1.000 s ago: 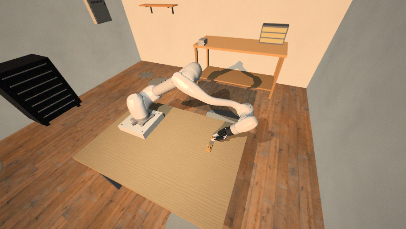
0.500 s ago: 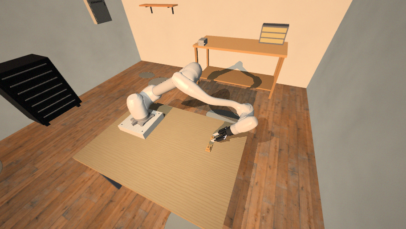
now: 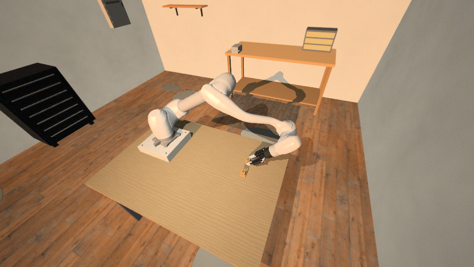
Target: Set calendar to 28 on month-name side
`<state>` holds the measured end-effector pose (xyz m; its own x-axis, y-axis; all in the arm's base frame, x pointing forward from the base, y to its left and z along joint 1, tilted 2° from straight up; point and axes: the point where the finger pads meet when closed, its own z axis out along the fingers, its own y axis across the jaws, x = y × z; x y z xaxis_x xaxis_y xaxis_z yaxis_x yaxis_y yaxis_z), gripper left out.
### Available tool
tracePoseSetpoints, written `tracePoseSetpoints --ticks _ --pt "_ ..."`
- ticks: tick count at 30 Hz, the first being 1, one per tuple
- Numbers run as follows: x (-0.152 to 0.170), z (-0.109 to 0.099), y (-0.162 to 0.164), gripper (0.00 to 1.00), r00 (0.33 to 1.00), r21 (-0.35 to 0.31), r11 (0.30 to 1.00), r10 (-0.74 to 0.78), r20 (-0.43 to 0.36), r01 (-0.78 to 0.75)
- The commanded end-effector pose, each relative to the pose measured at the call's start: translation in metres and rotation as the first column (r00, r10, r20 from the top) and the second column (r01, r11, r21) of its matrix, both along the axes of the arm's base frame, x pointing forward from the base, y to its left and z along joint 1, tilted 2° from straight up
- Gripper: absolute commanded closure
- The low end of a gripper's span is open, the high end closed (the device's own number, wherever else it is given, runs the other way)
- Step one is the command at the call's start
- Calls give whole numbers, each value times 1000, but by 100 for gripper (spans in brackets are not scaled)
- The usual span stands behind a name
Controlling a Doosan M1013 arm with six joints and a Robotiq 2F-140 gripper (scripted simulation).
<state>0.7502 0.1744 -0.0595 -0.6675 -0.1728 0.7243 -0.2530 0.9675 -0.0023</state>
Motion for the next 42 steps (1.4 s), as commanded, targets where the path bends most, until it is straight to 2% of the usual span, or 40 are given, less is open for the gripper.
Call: tracePoseSetpoints --ticks 1,7,9,22,34,37,41,42 --pt "-2 3 0 54 1000 -8 1000 -1 -3 1" --pt "-2 21 0 54 1000 -8 1000 -1 -3 1" --pt "-2 21 0 54 1000 -8 1000 -1 -3 1" --pt "-1 65 1 54 1000 -8 1000 -1 -3 1" --pt "-1 71 1 54 1000 -6 1000 -1 3 1" --pt "-1 71 0 54 999 7 1000 -1 53 0" --pt "-3 72 0 54 984 39 999 -3 176 -4" --pt "-3 72 0 54 984 39 999 -3 176 -4"
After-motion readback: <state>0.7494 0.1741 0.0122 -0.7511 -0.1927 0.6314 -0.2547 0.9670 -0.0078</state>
